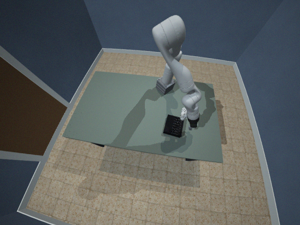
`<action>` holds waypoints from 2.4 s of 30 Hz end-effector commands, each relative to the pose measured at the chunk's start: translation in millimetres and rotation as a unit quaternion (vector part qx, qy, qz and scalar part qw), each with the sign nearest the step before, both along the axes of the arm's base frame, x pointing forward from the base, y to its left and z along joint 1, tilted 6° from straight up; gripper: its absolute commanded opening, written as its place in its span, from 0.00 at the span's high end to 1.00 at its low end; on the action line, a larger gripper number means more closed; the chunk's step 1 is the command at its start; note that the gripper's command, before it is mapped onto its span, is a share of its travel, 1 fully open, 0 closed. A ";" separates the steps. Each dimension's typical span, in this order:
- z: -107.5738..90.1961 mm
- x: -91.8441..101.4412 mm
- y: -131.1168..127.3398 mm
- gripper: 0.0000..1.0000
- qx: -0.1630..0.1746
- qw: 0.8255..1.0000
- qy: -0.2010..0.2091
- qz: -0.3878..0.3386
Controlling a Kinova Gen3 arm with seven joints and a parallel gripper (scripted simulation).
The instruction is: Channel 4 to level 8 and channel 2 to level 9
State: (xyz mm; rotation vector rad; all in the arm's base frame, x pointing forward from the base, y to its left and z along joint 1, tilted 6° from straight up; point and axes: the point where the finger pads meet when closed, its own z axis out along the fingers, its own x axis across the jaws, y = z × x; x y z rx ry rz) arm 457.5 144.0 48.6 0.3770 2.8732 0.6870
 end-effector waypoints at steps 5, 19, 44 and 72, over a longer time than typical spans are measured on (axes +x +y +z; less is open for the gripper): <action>0.7 0.5 0.1 0.00 0.000 1.000 -0.001 0.000; 1.9 0.2 -2.1 0.00 0.004 1.000 0.005 -0.023; 13.8 -6.6 -23.9 0.00 0.044 0.954 0.074 -0.287; 40.0 -26.4 -75.1 0.00 0.122 0.548 0.211 -0.800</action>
